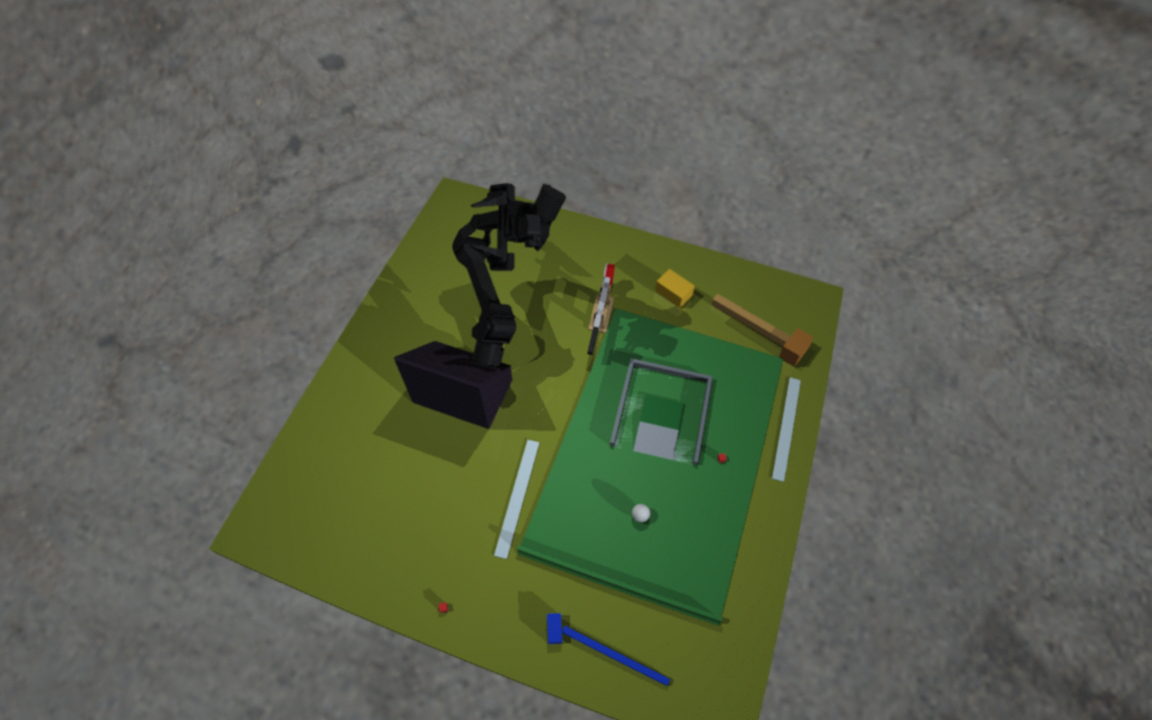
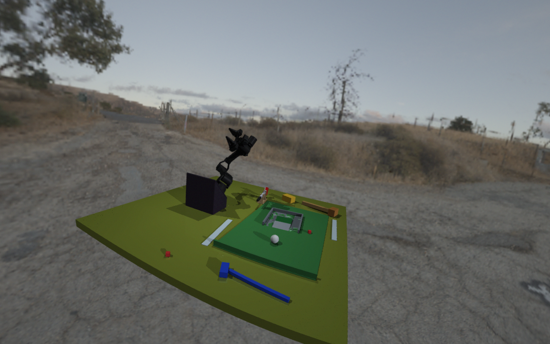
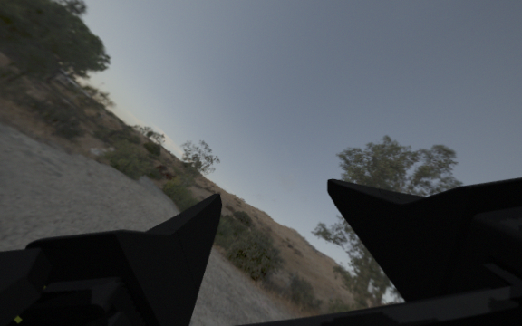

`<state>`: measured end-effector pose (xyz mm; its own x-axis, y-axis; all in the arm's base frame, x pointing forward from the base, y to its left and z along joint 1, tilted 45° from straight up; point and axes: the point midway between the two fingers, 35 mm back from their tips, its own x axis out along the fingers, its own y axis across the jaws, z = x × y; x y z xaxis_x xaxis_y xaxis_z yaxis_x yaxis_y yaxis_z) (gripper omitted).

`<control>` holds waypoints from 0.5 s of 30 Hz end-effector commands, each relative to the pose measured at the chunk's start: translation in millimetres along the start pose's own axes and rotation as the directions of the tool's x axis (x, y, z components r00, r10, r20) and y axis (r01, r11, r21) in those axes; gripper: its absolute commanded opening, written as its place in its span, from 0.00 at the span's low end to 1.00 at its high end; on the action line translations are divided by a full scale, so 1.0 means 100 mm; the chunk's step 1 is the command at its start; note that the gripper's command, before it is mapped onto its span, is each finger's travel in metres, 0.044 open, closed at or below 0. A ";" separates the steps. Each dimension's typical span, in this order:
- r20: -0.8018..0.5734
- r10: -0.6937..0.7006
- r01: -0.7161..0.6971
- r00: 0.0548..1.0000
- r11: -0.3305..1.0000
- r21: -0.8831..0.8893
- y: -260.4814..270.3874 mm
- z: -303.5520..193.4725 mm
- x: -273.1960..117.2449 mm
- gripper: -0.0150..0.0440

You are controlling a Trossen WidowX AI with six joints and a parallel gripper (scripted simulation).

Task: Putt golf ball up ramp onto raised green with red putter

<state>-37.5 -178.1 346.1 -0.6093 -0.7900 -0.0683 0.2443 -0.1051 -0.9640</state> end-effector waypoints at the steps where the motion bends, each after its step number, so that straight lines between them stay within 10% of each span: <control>1: 0.010 0.008 -0.008 1.000 1.000 -0.009 0.02 0.02 0.00 0.98; 8: 0.325 0.348 -0.203 0.879 0.892 -0.405 0.73 0.75 -0.24 1.00; 15: 0.425 0.740 -0.182 0.522 0.583 -0.791 1.57 1.14 -0.91 1.00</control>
<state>96.1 -209.4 263.6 -0.0045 -0.8827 -0.4698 -0.1327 0.4662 -0.8747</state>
